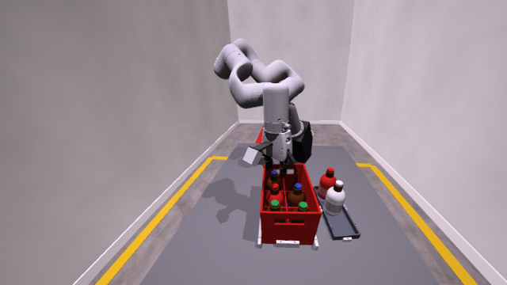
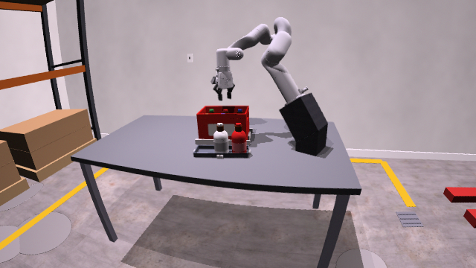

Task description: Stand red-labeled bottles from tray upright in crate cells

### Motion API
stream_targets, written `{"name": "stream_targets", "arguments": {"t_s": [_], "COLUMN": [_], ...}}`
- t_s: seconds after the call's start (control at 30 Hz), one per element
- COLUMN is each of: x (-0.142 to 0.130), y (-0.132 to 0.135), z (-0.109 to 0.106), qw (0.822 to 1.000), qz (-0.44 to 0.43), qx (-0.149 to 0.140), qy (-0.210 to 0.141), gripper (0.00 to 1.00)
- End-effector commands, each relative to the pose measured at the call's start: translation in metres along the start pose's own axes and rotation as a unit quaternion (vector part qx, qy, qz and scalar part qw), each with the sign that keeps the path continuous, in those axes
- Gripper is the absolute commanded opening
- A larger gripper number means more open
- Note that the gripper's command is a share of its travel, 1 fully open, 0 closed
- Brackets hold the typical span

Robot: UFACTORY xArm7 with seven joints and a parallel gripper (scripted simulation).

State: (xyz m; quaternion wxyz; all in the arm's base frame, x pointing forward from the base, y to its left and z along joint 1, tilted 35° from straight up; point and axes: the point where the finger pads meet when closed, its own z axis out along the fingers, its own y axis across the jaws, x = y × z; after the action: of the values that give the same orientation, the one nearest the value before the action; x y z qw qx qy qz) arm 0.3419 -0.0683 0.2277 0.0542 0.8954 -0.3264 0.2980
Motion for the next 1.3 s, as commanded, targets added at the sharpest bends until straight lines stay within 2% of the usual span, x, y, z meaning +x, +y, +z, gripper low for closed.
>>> {"name": "stream_targets", "arguments": {"t_s": [0.0, 0.07, 0.1, 1.27], "x": [0.0009, 0.0009, 0.0009, -0.0001], "y": [-0.0005, -0.0005, -0.0005, -0.0018], "z": [-0.0016, -0.0017, -0.0017, -0.0017], "qw": [1.000, 1.000, 1.000, 1.000], "qz": [0.000, 0.000, 0.000, 0.000], "qx": [0.001, 0.001, 0.001, 0.000], "qy": [0.001, 0.001, 0.001, 0.001], "gripper": [0.65, 0.65, 0.00, 0.00]}}
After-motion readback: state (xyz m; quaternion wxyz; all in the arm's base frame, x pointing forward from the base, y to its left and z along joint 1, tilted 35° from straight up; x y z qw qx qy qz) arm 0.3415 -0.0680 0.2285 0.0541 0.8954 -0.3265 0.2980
